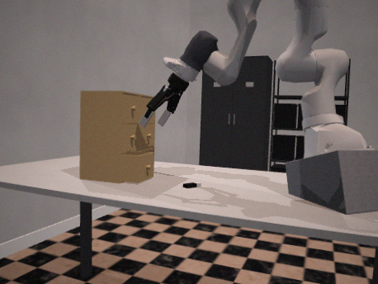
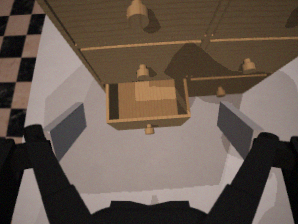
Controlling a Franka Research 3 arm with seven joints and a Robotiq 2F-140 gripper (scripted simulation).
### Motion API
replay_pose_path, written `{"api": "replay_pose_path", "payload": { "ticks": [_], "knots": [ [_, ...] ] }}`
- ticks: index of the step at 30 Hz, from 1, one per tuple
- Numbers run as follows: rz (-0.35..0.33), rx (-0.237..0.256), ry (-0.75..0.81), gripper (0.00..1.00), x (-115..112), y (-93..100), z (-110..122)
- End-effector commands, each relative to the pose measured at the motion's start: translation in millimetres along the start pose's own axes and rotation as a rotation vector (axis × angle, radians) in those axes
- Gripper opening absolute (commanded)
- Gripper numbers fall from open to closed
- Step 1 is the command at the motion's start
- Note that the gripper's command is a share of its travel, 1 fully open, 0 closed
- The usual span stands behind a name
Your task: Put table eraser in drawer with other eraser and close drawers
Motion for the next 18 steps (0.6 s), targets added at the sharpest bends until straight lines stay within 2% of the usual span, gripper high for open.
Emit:
{"api": "replay_pose_path", "payload": {
  "ticks": [1, 18],
  "knots": [
    [0.000, 0.004, 0.007, 1.00, -0.1, 0.0, -1.0],
    [0.000, 0.001, -0.003, 1.00, -0.1, 0.4, -1.3]
  ]
}}
Point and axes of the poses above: the point where the finger pads meet when closed, its own y axis back along the fingers, its own z axis across the jaws, x = y × z, the point moved 9 cm from there along y, back along the fingers
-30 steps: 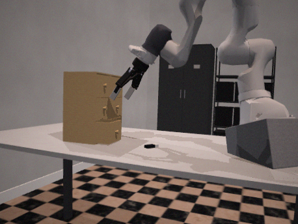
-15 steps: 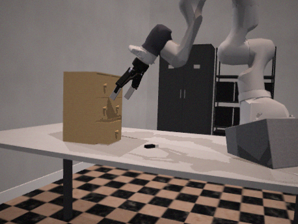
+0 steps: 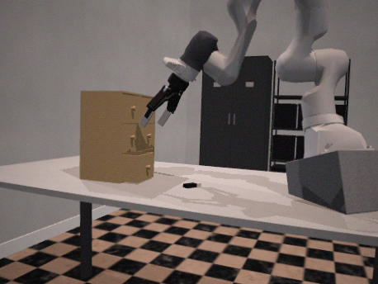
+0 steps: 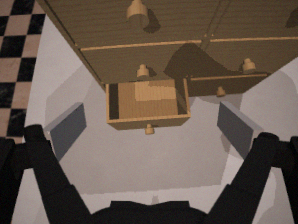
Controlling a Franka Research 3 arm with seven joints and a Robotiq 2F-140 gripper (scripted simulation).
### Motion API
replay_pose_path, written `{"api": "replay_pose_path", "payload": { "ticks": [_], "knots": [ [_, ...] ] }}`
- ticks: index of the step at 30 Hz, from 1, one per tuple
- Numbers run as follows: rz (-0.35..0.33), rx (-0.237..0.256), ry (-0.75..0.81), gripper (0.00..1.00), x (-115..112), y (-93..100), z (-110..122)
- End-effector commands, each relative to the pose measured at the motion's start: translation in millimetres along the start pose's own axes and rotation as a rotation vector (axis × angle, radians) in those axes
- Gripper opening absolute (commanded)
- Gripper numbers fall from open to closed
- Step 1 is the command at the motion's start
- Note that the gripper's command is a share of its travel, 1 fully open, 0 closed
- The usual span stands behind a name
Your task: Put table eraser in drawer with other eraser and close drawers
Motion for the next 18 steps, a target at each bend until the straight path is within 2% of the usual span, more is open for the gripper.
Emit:
{"api": "replay_pose_path", "payload": {
  "ticks": [1, 18],
  "knots": [
    [0.000, 0.000, -0.005, 1.00, -0.1, 0.5, -1.2],
    [-0.001, -0.015, -0.056, 1.00, -0.5, 2.9, -2.5]
  ]
}}
Point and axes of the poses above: the point where the finger pads meet when closed, its own y axis back along the fingers, its own z axis across the jaws, x = y × z, the point moved 9 cm from there along y, back along the fingers
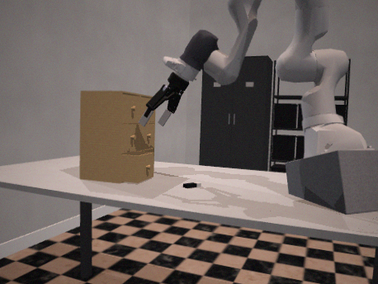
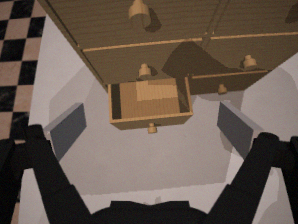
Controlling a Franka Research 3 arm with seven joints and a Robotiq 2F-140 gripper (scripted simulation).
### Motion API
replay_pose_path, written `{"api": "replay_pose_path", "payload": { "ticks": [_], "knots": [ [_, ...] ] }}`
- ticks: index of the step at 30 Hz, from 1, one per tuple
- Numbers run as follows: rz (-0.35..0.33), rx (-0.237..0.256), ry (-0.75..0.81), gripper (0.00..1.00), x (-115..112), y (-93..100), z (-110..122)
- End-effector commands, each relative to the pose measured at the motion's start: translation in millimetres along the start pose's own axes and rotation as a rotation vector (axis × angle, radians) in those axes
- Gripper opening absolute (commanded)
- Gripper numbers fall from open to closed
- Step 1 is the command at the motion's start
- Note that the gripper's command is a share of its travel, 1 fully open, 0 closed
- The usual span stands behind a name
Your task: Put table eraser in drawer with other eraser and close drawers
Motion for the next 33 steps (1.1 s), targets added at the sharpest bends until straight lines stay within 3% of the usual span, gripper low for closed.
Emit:
{"api": "replay_pose_path", "payload": {
  "ticks": [1, 23, 33],
  "knots": [
    [-0.001, -0.013, -0.035, 1.00, 0.3, 0.6, 1.4],
    [-0.002, -0.060, -0.191, 1.00, -0.5, 7.7, -2.3],
    [-0.004, -0.107, -0.346, 1.00, -0.7, 14.7, -5.8]
  ]
}}
Point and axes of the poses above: the point where the finger pads meet when closed, its own y axis back along the fingers, its own z axis across the jaws, x = y × z, the point moved 9 cm from there along y, back along the fingers
